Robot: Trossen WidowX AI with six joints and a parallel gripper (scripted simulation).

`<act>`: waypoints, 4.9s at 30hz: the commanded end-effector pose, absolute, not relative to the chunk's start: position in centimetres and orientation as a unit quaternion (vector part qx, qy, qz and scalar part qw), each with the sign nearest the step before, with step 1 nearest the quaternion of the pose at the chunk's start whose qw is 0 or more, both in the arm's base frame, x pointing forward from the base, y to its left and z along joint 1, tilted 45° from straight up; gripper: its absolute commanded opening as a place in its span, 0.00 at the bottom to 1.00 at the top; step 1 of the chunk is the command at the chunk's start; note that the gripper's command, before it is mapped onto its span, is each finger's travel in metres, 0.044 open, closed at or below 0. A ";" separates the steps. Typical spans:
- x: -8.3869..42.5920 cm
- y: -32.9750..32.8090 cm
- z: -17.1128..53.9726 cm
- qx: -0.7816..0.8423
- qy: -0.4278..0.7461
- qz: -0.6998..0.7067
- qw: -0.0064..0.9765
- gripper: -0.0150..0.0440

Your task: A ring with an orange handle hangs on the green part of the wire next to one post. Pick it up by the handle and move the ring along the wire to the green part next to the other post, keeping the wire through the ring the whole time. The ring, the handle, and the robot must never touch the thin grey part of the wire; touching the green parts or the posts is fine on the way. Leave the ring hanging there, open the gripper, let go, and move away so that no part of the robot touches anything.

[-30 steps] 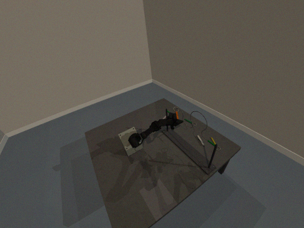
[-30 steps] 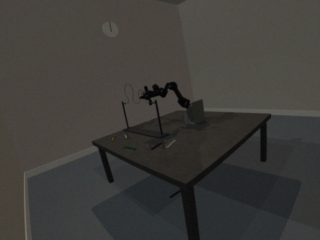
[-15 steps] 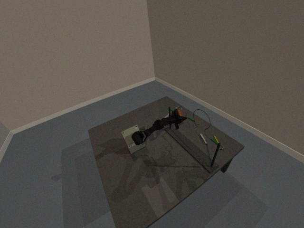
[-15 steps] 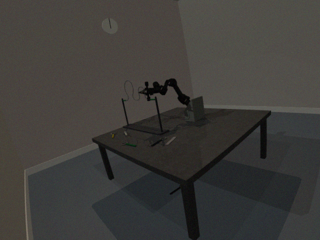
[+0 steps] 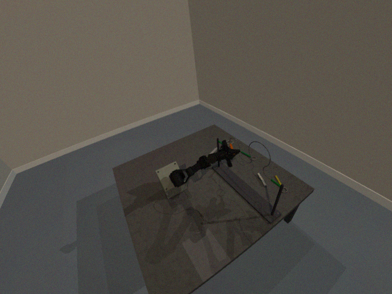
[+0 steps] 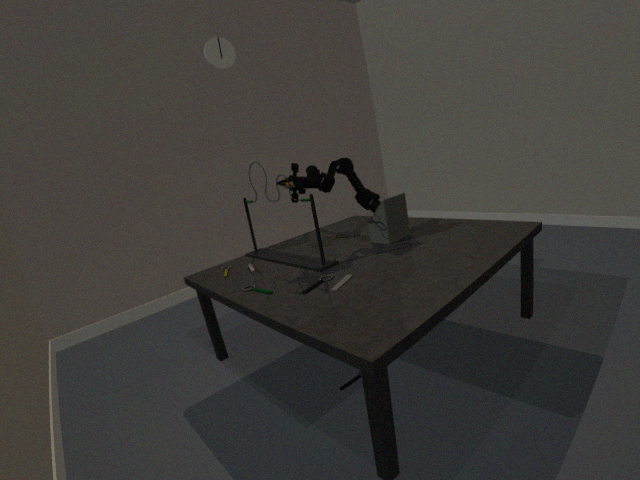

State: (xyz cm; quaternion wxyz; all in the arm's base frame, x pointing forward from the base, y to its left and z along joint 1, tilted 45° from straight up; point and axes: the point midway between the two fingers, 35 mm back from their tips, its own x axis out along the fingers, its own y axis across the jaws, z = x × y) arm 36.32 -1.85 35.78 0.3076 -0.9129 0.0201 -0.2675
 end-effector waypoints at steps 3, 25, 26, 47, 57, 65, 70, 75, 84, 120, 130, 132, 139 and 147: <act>36.3 -2.0 35.7 -0.920 0.014 -0.268 0.286 0.00; 36.4 -5.9 32.5 -0.875 0.046 -0.263 0.403 0.00; 36.4 -6.1 32.2 -0.871 0.049 -0.263 0.412 0.00; 37.6 -9.6 25.1 -0.746 0.082 -0.208 0.627 0.00; 37.6 -9.7 21.3 -0.667 0.105 -0.194 0.712 0.00; 37.7 -9.2 18.3 -0.596 0.122 -0.182 0.772 0.00; 37.7 -8.6 16.5 -0.552 0.132 -0.173 0.805 0.00; 37.8 -7.8 14.9 -0.509 0.140 -0.165 0.833 0.00; 37.8 -6.4 12.7 -0.447 0.152 -0.153 0.868 0.00; 37.8 -2.7 8.8 -0.387 0.161 -0.140 0.897 0.00; 37.8 -2.0 8.1 -0.386 0.161 -0.140 0.897 0.00; 37.8 -1.9 7.9 -0.386 0.161 -0.140 0.897 0.00; 37.9 -1.6 7.5 -0.386 0.161 -0.140 0.898 0.00; 37.9 -2.4 6.7 -0.386 0.161 -0.140 0.897 0.00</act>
